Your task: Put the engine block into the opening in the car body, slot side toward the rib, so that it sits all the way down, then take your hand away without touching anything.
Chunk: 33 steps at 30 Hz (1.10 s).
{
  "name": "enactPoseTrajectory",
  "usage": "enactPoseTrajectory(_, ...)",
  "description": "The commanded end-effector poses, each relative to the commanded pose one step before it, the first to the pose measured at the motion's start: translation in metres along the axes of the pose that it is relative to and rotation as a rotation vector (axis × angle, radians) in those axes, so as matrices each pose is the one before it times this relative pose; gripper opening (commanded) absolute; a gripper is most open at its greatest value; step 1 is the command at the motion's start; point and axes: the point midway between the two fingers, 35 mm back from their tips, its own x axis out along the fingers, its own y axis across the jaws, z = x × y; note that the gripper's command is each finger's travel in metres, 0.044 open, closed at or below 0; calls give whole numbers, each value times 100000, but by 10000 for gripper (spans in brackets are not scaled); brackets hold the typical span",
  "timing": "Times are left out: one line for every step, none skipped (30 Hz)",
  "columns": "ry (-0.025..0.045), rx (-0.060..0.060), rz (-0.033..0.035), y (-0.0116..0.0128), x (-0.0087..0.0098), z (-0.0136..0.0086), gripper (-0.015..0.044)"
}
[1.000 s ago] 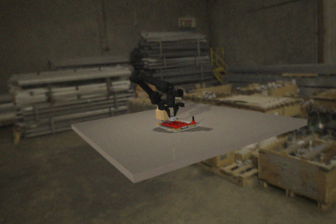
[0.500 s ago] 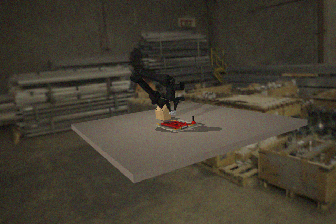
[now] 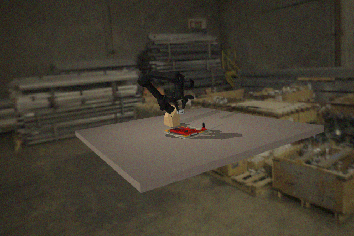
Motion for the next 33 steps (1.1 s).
enactPoseTrajectory(335, 561, -242, 57, -1248, 78, 0)
enactPoseTrajectory(15, 16, 127, 51, -316, 56, 0)
enactPoseTrajectory(15, 14, 110, 45, -259, 48, 0)
enactPoseTrajectory(10, 9, 68, 28, -155, 30, 0)
enactPoseTrajectory(3, 3, 23, 10, -52, 10, 0)
enactPoseTrajectory(-1, 571, -11, -8, 16, -20, 0)
enactPoseTrajectory(-4, 1714, -33, -24, 47, -60, 0)
enactPoseTrajectory(-7, 2857, -55, -41, 78, -99, 0)
enactPoseTrajectory(-10, 3453, -64, -52, 95, -119, 0)
enactPoseTrajectory(-11, 3454, -63, -55, 96, -117, 0)
enactPoseTrajectory(-12, 3454, -61, -58, 97, -115, 0)
enactPoseTrajectory(-14, 3454, -59, -61, 97, -113, 0)
enactPoseTrajectory(-15, 3455, -57, -64, 98, -111, 0)
enactPoseTrajectory(-15, 3455, -55, -67, 99, -109, 0)
enactPoseTrajectory(-16, 3456, -53, -70, 100, -107, 0)
enactPoseTrajectory(-17, 3456, -50, -73, 100, -105, 0)
enactPoseTrajectory(-17, 3456, -49, -76, 101, -102, 0)
enactPoseTrajectory(-18, 3457, -47, -78, 102, -100, 0)
enactPoseTrajectory(-18, 3457, -45, -81, 102, -97, 0)
enactPoseTrajectory(-19, 3458, -43, -84, 103, -95, 0)
enactPoseTrajectory(-19, 3458, -41, -86, 104, -92, 0)
enactPoseTrajectory(-19, 3458, -39, -88, 105, -90, 0)
enactPoseTrajectory(-19, 3459, -37, -91, 105, -87, 0)
enactPoseTrajectory(-19, 3459, -35, -93, 106, -84, 0)
enactPoseTrajectory(-19, 3459, -34, -95, 107, -81, 0)
enactPoseTrajectory(-18, 3459, -32, -97, 107, -78, 0)
enactPoseTrajectory(-18, 3460, -30, -99, 108, -75, 0)
enactPoseTrajectory(-18, 3460, -29, -101, 109, -72, 0)
enactPoseTrajectory(-17, 3461, -27, -102, 110, -69, 0)
enactPoseTrajectory(-17, 3461, -25, -104, 110, -66, 0)
enactPoseTrajectory(-16, 3461, -24, -106, 111, -63, 0)
enactPoseTrajectory(-15, 3462, -23, -107, 112, -60, 0)
enactPoseTrajectory(-14, 3462, -21, -108, 113, -57, 0)
